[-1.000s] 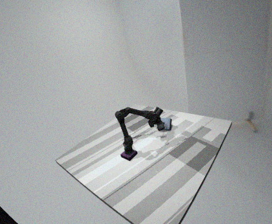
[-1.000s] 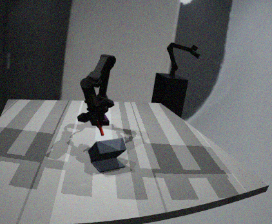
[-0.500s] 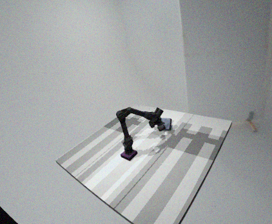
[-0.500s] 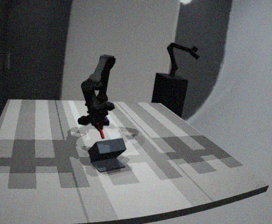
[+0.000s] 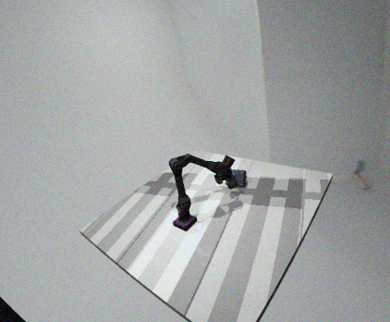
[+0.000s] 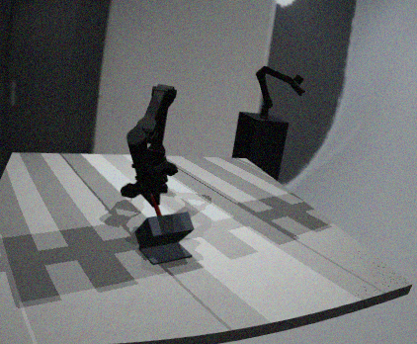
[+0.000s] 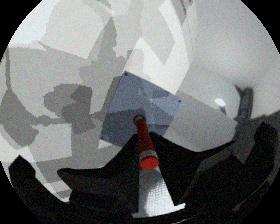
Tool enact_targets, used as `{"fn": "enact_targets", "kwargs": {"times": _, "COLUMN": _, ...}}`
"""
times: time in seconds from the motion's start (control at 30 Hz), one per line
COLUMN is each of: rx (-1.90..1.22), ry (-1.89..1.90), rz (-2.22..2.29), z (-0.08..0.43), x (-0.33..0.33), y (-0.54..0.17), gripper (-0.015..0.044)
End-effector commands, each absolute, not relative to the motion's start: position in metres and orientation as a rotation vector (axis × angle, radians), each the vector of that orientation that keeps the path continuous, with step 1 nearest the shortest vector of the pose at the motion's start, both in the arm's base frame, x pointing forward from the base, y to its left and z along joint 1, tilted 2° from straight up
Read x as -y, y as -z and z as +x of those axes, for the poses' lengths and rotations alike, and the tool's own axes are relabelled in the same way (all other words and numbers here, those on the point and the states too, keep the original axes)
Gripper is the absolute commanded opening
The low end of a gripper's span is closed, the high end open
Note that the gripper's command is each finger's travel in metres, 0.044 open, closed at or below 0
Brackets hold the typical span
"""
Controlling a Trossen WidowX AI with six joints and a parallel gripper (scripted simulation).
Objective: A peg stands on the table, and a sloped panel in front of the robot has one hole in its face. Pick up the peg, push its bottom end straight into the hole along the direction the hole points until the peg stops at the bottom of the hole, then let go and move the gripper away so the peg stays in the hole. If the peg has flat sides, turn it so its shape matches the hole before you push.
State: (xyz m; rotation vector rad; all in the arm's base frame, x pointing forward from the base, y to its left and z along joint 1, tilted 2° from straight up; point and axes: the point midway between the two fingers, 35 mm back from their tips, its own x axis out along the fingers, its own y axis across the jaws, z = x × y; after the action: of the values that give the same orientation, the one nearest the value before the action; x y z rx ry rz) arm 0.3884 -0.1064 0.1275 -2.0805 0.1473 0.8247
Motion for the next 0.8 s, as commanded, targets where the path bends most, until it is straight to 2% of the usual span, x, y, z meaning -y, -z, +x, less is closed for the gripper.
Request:
{"fn": "enact_targets", "kwargs": {"times": 0.0, "rx": -0.152, "ry": -0.824, "rz": -2.078, "z": 0.3909, "x": 0.1067, "y": -0.1252, "gripper": 0.0}}
{"fn": "enact_targets", "kwargs": {"times": 0.77, "rx": -0.147, "ry": -0.824, "rz": -2.081, "z": 0.3915, "x": 0.1069, "y": -0.1256, "gripper": 0.0}}
